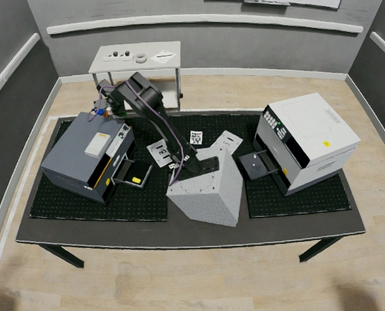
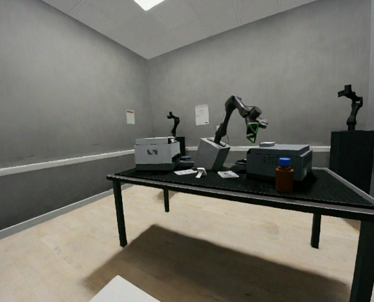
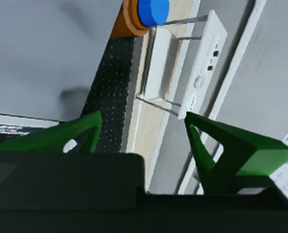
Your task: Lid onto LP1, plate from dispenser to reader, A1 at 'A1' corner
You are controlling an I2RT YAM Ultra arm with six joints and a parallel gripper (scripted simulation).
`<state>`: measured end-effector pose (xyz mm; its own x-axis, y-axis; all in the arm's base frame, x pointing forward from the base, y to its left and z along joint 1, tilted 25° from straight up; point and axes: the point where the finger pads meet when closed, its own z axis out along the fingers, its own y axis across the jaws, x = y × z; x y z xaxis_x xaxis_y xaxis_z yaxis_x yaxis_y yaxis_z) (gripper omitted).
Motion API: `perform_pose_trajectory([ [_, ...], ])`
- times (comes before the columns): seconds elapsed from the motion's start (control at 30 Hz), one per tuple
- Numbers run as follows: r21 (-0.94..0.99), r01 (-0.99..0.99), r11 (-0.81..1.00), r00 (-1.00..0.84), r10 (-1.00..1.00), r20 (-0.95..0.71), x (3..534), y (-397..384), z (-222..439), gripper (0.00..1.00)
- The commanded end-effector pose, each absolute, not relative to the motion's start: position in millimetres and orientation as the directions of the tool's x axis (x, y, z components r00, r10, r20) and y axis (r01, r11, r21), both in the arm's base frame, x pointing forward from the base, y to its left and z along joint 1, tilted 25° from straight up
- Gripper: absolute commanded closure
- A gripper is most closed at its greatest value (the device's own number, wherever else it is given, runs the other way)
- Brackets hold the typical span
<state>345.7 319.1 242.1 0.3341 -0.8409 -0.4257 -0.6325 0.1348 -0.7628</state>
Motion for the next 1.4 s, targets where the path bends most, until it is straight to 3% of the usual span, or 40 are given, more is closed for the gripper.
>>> perform_pose_trajectory([
  [0.0,-0.739,-0.661,0.134,0.303,-0.852,-0.426,331.7,309.5,235.8,0.00],
  [0.07,-0.741,-0.654,0.152,0.301,-0.847,-0.439,333.2,311.4,253.3,0.00],
  [0.47,-0.694,-0.710,0.120,0.248,-0.879,-0.406,300.3,279.1,206.8,0.00],
  [0.63,-0.684,-0.728,0.046,0.282,-0.889,-0.361,307.3,283.8,199.6,0.00],
  [0.8,-0.661,-0.750,-0.030,0.316,-0.894,-0.318,287.3,286.0,164.7,0.00],
  [0.97,-0.669,-0.736,-0.106,0.387,-0.877,-0.286,274.6,288.7,185.9,0.00],
  [1.37,-0.639,-0.744,-0.195,0.427,-0.875,-0.230,237.9,276.6,146.2,0.00],
])
